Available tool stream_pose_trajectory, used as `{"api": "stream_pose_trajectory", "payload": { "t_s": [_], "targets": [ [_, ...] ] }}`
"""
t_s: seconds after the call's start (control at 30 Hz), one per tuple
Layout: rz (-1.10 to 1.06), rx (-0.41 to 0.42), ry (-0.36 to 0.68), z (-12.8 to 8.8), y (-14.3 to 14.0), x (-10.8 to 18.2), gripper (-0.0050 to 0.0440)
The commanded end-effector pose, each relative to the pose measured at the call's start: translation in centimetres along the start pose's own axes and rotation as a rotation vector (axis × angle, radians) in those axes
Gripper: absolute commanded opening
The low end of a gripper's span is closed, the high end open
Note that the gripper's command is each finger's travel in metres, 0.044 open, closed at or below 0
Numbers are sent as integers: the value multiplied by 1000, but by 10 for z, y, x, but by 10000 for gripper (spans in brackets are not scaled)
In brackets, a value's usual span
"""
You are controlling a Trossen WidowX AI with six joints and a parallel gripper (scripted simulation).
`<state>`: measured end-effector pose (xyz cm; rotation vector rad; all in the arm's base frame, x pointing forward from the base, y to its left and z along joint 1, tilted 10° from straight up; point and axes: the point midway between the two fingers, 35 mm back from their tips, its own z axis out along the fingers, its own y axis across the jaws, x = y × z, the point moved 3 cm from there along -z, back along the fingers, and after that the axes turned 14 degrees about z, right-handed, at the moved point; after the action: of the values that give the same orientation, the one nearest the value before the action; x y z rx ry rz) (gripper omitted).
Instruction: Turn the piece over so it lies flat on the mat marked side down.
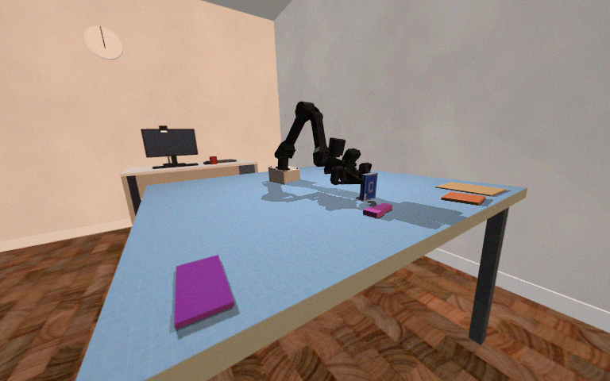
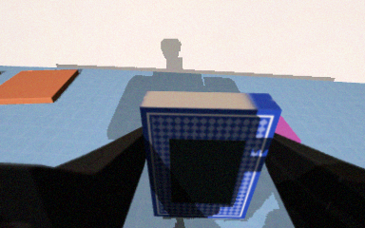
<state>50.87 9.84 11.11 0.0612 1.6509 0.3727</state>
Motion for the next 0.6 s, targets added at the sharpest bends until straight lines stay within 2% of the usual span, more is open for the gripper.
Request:
{"api": "stream_pose_trajectory", "payload": {
  "t_s": [0.0,0.57],
  "targets": [
    [2,4,3,1,-1,3,0],
    [3,2,0,4,-4,14,0]
  ]
}}
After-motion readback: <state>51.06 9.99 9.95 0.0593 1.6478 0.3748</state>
